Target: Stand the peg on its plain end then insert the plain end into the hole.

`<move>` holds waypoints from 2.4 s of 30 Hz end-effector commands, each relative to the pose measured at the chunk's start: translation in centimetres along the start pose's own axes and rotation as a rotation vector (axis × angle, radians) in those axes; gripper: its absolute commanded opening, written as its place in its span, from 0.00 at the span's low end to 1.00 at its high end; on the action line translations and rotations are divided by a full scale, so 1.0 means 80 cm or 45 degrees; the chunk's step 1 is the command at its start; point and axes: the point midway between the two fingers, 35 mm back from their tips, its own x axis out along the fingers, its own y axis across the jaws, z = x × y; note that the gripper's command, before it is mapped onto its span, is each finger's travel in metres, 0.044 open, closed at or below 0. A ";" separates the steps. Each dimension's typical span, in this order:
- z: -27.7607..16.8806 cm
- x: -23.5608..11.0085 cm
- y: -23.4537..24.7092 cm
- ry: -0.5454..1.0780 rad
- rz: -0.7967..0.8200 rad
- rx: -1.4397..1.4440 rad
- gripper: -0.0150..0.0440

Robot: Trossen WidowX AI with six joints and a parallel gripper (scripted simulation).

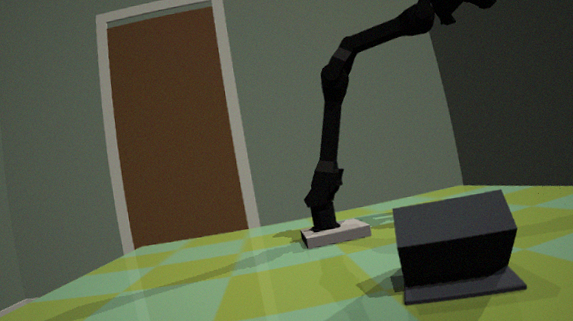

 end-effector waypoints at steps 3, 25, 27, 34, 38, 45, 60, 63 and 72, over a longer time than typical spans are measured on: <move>0.006 0.012 0.028 -0.051 0.048 0.076 1.00; 0.014 0.044 0.148 -0.154 0.351 0.409 1.00; 0.014 0.045 0.160 -0.156 0.386 0.443 1.00; 0.010 0.047 0.202 -0.148 0.517 0.566 1.00; 0.007 0.047 0.227 -0.134 0.597 0.640 1.00; -0.001 0.043 0.270 -0.089 0.742 0.773 1.00; -0.024 0.021 0.359 0.097 1.064 1.073 1.00; -0.029 0.015 0.376 0.150 1.128 1.134 1.00; -0.047 -0.010 0.424 0.343 1.314 1.318 1.00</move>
